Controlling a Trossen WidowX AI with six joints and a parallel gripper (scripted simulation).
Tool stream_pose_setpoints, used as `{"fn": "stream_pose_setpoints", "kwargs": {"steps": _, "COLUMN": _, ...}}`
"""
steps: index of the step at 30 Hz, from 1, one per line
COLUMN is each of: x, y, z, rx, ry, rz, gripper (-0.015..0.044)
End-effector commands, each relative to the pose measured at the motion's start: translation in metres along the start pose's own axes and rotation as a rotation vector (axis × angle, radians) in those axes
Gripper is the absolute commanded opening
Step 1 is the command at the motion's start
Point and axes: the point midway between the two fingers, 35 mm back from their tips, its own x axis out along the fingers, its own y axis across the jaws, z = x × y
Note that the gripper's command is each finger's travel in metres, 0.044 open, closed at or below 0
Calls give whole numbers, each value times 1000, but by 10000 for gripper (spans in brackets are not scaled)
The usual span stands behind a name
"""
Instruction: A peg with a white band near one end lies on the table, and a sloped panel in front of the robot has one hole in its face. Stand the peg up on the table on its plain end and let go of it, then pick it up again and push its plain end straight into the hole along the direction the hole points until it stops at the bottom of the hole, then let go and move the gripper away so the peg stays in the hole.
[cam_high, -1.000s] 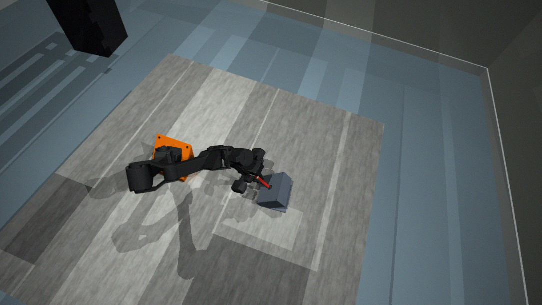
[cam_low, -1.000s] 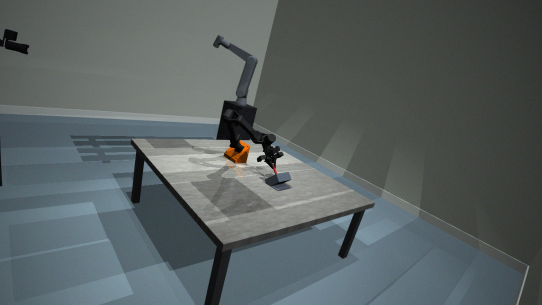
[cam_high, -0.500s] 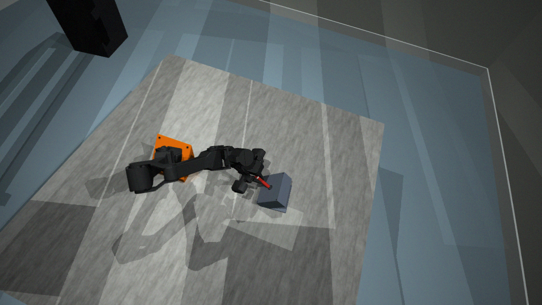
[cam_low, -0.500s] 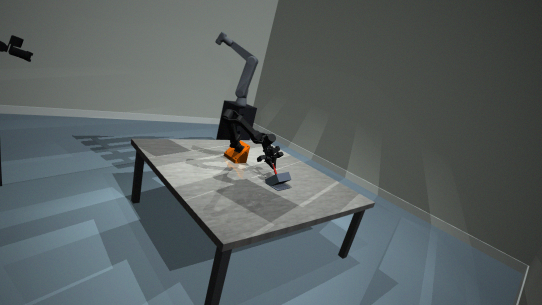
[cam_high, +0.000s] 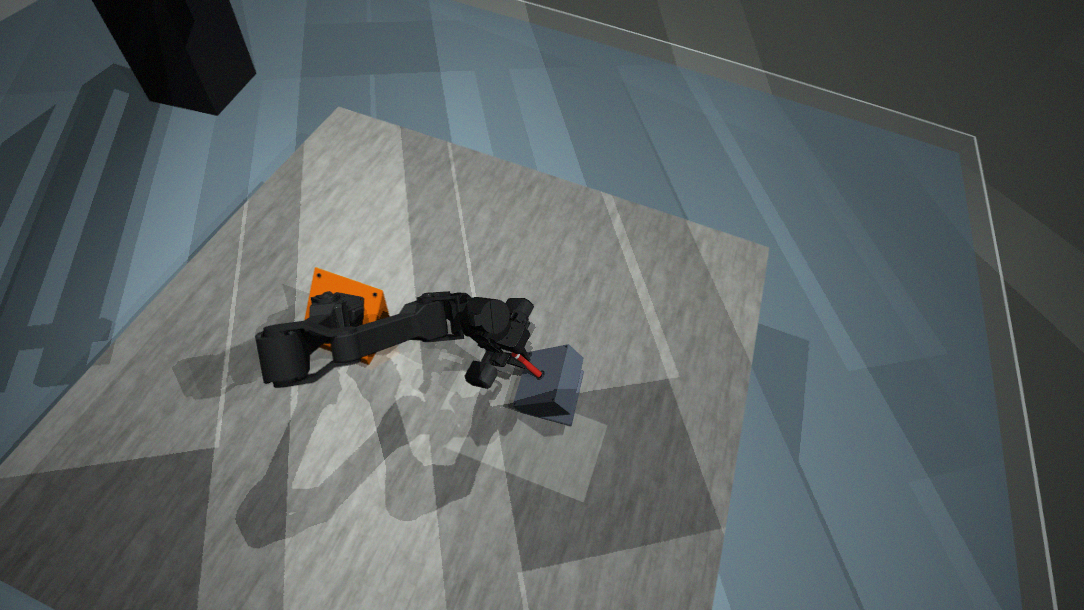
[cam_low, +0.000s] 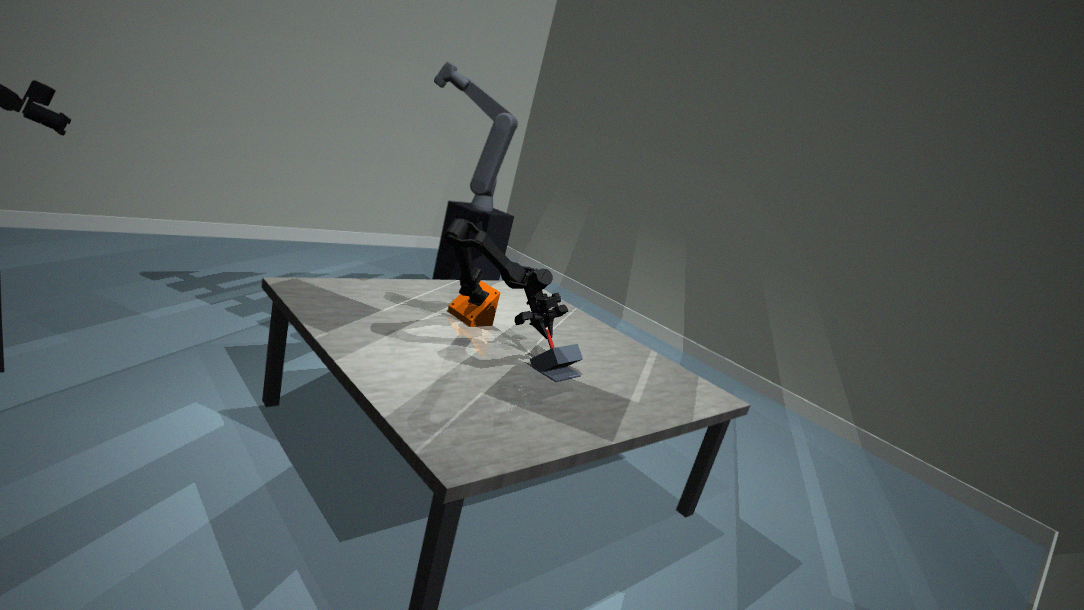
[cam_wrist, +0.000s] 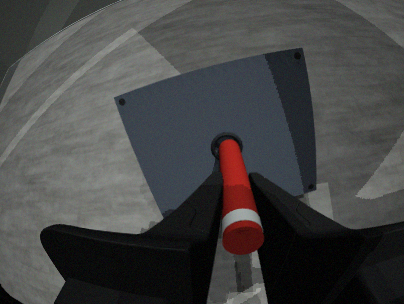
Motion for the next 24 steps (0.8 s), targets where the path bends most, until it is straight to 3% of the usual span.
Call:
{"fn": "stream_pose_setpoints", "kwargs": {"steps": 1, "x": 3, "y": 2, "z": 0, "rx": -5, "ry": 0, "rz": 4, "gripper": 0}}
{"fn": "stream_pose_setpoints", "kwargs": {"steps": 24, "x": 17, "y": 2, "z": 0, "rx": -5, "ry": -1, "rz": 4, "gripper": 0}}
